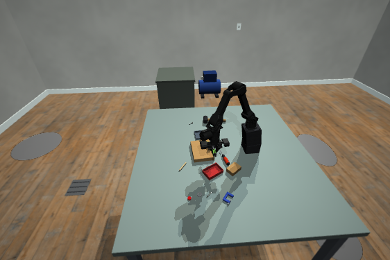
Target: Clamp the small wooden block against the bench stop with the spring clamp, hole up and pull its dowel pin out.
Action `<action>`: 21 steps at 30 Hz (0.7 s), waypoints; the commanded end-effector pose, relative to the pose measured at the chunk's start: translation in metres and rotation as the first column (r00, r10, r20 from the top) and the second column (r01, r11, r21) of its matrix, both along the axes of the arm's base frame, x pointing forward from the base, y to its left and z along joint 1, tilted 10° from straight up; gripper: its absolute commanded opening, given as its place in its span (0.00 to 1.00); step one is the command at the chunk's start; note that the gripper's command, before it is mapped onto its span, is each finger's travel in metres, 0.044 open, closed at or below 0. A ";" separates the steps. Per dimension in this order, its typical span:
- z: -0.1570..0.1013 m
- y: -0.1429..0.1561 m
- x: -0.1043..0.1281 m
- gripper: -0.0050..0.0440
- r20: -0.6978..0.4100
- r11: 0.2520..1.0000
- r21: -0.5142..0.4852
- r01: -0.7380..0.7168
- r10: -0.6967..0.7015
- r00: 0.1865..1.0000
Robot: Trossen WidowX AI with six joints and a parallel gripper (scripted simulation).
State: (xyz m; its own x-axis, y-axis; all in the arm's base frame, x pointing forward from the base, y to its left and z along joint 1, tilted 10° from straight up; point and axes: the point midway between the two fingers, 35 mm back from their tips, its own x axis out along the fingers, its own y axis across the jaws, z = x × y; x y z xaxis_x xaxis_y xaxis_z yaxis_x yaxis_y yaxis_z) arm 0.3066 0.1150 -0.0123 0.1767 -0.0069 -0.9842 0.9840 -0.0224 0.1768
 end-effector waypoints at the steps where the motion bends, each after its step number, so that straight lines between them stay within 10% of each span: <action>1: -0.004 -0.001 0.000 0.10 -0.006 1.000 -0.008 0.003 -0.003 1.000; 21: -0.018 0.000 0.003 0.10 -0.005 1.000 -0.008 0.003 -0.003 1.000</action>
